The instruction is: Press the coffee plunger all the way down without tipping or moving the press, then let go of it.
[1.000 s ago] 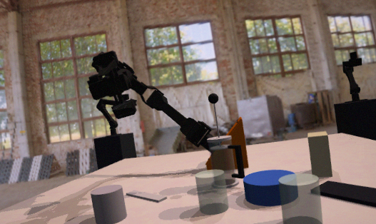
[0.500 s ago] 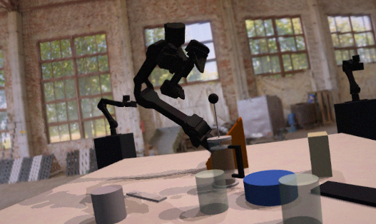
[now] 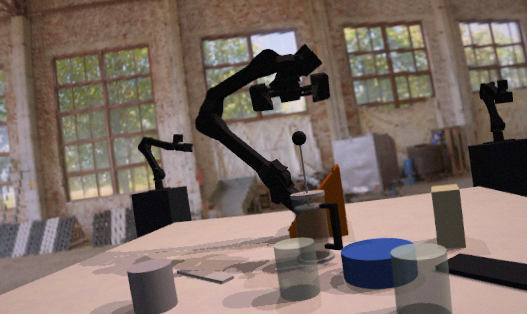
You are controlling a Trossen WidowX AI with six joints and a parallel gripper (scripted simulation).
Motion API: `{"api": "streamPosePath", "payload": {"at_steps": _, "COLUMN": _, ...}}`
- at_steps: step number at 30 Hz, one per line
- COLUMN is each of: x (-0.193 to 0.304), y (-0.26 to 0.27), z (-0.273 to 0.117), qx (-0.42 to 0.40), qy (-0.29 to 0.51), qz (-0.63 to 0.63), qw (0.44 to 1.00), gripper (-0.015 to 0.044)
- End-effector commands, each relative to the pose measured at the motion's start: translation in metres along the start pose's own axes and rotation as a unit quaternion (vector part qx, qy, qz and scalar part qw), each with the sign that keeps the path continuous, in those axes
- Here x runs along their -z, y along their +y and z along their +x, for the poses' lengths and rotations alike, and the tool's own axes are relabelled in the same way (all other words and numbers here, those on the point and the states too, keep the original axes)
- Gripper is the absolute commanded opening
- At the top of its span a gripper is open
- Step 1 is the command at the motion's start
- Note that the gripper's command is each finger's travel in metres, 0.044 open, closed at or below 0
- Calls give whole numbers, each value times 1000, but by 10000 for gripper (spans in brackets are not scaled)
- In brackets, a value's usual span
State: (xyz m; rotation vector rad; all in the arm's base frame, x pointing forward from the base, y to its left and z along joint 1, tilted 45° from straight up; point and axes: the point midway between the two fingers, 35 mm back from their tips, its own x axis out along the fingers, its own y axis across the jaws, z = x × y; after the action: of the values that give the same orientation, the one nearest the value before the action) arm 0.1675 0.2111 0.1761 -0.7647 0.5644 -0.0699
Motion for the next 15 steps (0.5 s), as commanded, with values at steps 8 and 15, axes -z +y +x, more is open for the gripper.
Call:
{"api": "streamPosePath", "payload": {"at_steps": 8, "x": 48, "y": -1, "z": 29, "qx": 1, "qy": -4, "qz": -14, "qw": 1000, "gripper": 440}}
{"api": "streamPosePath", "payload": {"at_steps": 15, "x": 48, "y": -1, "z": 34, "qx": -1, "qy": -3, "qz": -14, "qw": 1000, "gripper": 440}}
